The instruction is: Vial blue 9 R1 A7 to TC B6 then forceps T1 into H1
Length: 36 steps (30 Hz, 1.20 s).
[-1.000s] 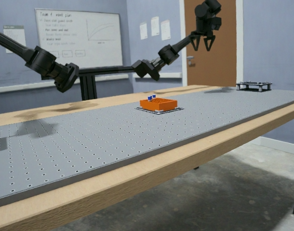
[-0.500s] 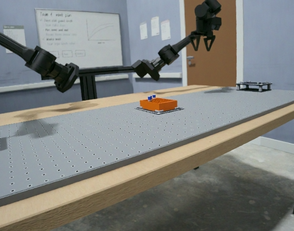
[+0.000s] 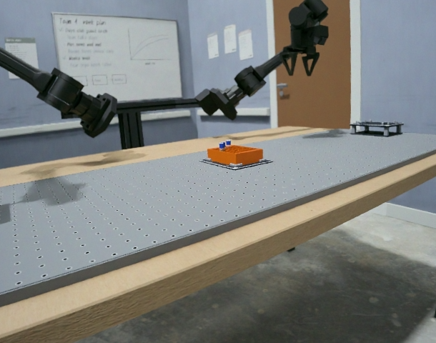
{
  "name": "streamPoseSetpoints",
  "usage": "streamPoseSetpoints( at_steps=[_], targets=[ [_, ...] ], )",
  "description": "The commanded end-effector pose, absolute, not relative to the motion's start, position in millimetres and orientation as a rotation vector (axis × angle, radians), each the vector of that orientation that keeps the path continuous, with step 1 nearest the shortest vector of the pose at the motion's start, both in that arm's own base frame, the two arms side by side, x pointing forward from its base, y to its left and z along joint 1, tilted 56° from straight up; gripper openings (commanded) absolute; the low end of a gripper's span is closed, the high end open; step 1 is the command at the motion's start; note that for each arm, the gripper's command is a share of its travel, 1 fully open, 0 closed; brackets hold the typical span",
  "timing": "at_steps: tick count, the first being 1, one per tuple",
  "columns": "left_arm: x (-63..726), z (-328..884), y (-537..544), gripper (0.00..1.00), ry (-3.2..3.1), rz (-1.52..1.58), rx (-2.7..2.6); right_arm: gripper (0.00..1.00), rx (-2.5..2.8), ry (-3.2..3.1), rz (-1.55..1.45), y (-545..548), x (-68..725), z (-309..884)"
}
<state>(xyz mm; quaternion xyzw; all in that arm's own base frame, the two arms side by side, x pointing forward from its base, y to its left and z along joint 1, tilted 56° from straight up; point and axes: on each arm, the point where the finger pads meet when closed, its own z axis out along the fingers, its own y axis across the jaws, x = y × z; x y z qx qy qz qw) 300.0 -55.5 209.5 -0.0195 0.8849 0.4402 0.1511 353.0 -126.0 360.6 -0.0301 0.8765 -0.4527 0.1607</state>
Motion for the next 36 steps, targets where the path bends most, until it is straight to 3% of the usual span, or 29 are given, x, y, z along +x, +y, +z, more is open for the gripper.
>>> streamPoseSetpoints(
  at_steps=[1, 36],
  targets=[
    [303.7, 216.0, -58.7, 1.00, 2.533, 1.252, -0.070, 0.07, -0.086, 2.495, -1.293, -129.5, 352.4, 362.2],
    [303.7, 216.0, -58.7, 1.00, 2.533, 1.252, -0.070, 0.07, -0.082, 2.494, -1.294, -136.7, 353.7, 358.5]
  ],
)
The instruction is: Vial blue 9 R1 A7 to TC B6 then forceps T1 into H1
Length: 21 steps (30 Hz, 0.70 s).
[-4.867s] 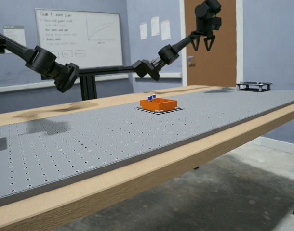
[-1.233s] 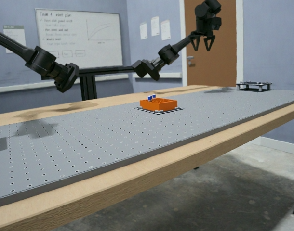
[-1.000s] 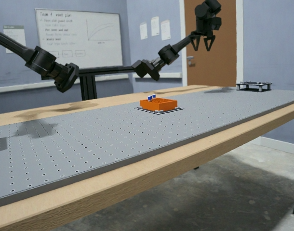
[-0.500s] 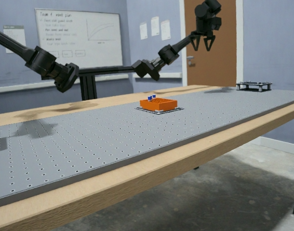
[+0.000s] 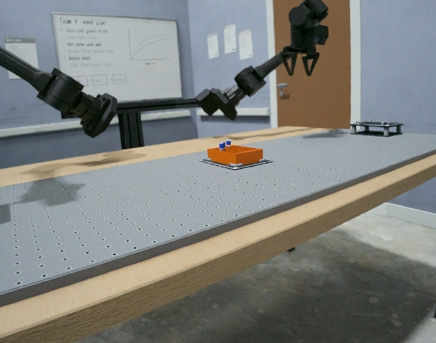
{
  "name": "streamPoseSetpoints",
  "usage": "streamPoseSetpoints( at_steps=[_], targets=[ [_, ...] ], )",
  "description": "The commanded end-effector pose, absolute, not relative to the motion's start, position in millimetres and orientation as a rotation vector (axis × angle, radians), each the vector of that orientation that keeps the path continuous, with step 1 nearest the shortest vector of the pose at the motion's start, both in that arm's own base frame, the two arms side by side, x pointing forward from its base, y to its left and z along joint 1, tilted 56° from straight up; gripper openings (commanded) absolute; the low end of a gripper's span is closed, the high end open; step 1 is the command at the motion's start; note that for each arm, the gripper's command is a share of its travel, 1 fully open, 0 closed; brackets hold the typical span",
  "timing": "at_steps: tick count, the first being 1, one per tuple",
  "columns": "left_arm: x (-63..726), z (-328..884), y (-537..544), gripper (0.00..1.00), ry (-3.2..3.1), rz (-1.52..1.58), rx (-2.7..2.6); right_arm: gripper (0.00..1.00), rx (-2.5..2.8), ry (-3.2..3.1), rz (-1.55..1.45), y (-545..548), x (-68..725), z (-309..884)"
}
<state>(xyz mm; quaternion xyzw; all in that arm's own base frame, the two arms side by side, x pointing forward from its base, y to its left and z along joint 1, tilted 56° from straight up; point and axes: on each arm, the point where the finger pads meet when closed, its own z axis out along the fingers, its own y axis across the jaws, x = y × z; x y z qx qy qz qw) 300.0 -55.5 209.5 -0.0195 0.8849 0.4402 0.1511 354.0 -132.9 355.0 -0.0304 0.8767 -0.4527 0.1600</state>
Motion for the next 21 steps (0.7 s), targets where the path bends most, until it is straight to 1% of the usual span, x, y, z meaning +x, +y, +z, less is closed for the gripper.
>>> streamPoseSetpoints(
  at_steps=[1, 21],
  targets=[
    [303.7, 216.0, -58.7, 1.00, 2.533, 1.252, -0.070, 0.07, -0.084, 2.491, -1.292, -136.2, 354.4, 359.3],
    [303.7, 216.0, -58.7, 1.00, 2.533, 1.252, -0.070, 0.07, -0.083, 2.497, -1.296, -141.4, 354.5, 354.1]
  ],
)
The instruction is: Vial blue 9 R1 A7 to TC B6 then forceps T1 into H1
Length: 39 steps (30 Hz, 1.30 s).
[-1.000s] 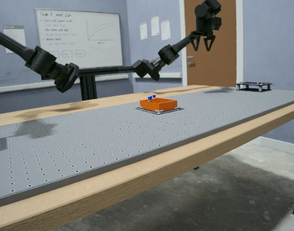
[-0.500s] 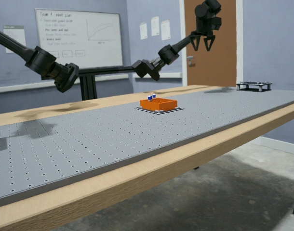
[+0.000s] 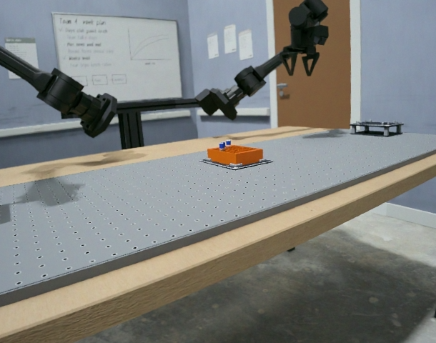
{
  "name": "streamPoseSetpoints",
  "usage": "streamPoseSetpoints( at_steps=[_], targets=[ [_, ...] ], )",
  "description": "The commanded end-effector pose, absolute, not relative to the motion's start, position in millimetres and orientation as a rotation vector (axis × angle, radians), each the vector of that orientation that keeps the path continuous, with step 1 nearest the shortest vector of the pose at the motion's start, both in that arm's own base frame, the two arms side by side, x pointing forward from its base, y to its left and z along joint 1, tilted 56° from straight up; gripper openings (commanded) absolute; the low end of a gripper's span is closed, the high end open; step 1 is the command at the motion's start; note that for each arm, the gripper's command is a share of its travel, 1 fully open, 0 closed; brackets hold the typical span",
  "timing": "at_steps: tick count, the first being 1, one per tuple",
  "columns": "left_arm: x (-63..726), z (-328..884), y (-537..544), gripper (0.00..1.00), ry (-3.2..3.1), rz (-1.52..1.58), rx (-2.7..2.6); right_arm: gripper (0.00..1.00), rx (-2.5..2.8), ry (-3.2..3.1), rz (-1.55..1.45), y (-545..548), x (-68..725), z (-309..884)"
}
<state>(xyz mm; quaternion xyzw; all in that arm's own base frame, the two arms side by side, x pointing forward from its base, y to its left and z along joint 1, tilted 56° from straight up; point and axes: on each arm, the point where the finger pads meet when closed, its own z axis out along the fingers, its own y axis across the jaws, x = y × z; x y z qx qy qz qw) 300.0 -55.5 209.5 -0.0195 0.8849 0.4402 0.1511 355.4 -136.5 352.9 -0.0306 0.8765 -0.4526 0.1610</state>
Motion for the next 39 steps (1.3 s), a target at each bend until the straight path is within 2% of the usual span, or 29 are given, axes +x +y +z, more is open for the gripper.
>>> streamPoseSetpoints(
  at_steps=[1, 39],
  targets=[
    [304, 216, -59, 1.00, 2.533, 1.252, -0.070, 0.07, -0.083, 2.497, -1.296, -142, 354, 354],
    [304, 216, -59, 1.00, 2.533, 1.252, -0.070, 0.07, -0.104, 2.498, -1.293, -144, 360, 347]
  ],
)
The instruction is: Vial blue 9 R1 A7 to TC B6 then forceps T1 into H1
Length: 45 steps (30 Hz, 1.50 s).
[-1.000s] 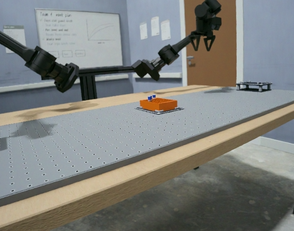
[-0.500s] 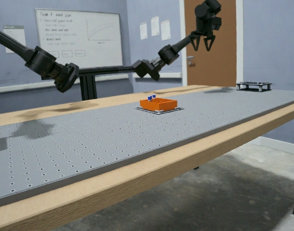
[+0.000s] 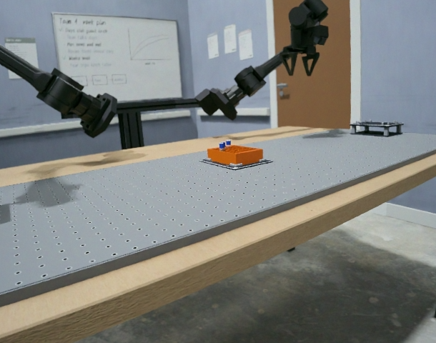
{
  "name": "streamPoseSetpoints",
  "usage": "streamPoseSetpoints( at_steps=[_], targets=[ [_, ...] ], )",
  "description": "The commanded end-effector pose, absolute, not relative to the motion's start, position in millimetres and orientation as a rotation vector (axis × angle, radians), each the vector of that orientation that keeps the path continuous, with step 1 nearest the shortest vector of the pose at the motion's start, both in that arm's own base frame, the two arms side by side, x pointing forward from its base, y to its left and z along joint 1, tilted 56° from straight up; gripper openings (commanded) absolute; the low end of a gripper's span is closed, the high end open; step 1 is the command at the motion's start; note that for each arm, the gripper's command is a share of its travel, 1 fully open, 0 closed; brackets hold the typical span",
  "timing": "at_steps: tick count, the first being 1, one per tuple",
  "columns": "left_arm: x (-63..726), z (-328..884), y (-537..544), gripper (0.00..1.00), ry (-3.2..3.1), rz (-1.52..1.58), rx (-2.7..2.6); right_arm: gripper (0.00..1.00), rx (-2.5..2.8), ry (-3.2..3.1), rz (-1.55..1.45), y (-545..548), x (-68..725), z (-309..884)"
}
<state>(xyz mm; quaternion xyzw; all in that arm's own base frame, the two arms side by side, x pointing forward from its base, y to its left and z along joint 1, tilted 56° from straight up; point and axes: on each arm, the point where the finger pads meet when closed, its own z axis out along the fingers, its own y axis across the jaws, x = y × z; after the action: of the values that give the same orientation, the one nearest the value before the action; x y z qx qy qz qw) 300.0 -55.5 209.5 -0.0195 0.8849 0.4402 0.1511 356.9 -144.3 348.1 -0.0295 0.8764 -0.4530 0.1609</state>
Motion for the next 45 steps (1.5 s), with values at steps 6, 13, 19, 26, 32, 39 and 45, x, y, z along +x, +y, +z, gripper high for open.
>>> streamPoseSetpoints(
  at_steps=[6, 13, 19, 26, 32, 39, 45],
  targets=[
    [304, 216, -59, 1.00, 2.533, 1.252, -0.070, 0.07, -0.088, 2.504, -1.298, -150, 359, 345],
    [304, 216, -59, 1.00, 2.533, 1.252, -0.070, 0.07, -0.088, 2.504, -1.299, -151, 360, 345],
    [304, 216, -59, 1.00, 2.533, 1.252, -0.070, 0.07, -0.098, 2.503, -1.297, -149, 362, 343],
    [304, 216, -59, 1.00, 2.533, 1.252, -0.070, 0.07, -0.094, 2.503, -1.297, -152, 363, 343],
    [304, 216, -59, 1.00, 2.533, 1.252, -0.070, 0.07, -0.092, 2.509, -1.299, -154, 362, 340],
    [304, 216, -59, 1.00, 2.533, 1.252, -0.070, 0.07, -0.094, 2.511, -1.300, -156, 362, 338],
    [304, 216, -59, 1.00, 2.533, 1.252, -0.070, 0.07, -0.092, 2.506, -1.299, -157, 362, 339]
  ],
)
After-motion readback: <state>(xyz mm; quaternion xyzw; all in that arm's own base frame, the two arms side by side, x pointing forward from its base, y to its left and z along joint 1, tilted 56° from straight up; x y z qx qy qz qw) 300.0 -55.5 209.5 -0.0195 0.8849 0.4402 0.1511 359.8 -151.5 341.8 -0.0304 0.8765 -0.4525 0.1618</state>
